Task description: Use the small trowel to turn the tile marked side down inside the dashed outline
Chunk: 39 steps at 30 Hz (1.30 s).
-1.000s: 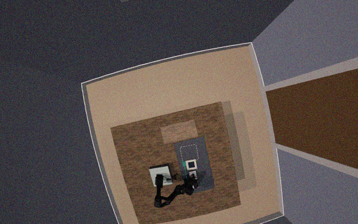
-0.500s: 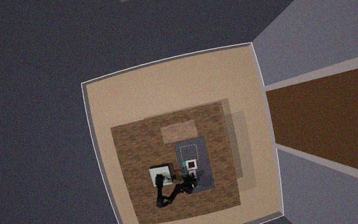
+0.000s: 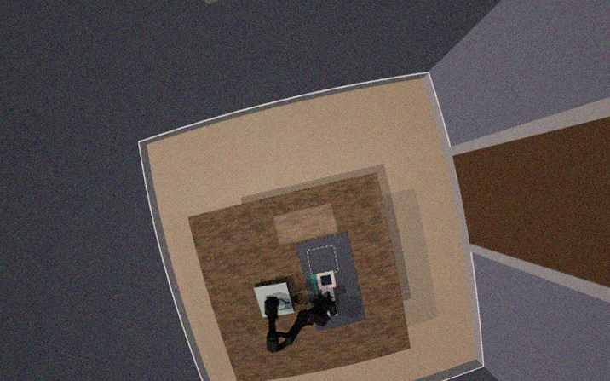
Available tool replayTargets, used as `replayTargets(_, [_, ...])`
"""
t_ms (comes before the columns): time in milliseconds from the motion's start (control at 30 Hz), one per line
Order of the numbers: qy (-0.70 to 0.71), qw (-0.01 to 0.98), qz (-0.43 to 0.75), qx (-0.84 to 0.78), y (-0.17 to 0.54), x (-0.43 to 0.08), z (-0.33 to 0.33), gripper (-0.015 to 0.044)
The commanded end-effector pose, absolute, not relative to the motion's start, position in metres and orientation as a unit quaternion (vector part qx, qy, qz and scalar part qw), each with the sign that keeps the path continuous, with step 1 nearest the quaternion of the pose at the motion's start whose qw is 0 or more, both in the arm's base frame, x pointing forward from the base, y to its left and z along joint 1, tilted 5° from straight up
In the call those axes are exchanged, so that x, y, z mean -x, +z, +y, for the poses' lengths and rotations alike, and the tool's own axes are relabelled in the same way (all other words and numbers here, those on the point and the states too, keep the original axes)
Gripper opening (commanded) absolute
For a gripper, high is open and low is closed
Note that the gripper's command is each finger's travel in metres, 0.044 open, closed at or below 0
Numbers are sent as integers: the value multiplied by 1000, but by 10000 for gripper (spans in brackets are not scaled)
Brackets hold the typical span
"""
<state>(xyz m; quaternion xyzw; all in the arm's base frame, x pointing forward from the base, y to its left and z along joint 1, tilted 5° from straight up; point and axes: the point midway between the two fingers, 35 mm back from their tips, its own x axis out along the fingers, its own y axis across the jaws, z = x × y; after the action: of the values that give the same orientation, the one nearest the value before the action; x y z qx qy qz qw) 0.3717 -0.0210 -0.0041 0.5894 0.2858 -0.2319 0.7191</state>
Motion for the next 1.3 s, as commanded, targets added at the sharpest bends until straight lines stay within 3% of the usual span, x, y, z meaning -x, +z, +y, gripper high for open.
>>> replayTargets(0, [-228,719,288,-590,-4,-371,-11,0])
replayTargets(1267, [-218,684,301,-627,21,-368,17,0])
